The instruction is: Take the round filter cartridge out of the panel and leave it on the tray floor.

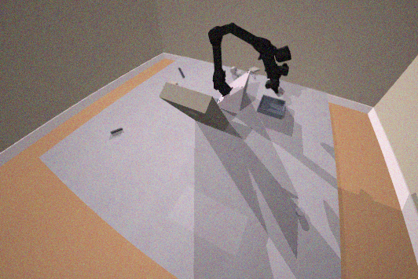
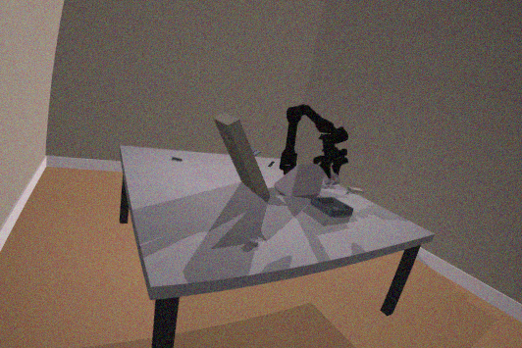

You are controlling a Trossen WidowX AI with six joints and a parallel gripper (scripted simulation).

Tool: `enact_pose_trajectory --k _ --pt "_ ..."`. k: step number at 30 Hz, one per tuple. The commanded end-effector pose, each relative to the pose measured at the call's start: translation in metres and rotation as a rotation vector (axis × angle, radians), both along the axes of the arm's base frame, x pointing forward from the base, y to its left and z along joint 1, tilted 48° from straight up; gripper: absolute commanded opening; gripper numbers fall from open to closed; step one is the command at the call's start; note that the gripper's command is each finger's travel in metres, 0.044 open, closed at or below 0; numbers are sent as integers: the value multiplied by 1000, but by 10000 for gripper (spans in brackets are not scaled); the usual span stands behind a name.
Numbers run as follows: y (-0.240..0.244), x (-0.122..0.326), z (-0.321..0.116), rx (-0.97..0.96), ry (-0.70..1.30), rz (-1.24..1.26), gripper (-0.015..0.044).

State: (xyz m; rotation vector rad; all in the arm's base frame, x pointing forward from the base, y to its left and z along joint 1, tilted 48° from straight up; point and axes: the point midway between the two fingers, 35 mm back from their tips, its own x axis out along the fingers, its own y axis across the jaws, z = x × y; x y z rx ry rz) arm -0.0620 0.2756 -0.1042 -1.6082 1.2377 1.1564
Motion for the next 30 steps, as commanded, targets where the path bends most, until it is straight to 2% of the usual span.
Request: enact_pose_trajectory --k 1,6,11,25,30 --pt "-19 -16 -13 -15 65 62 0" --pt "-41 -29 -25 -34 123 121 0" --pt "-42 -29 -25 -35 126 123 0" --pt "-88 -17 -73 -35 126 123 0" --pt "-94 -15 -77 -35 126 123 0"
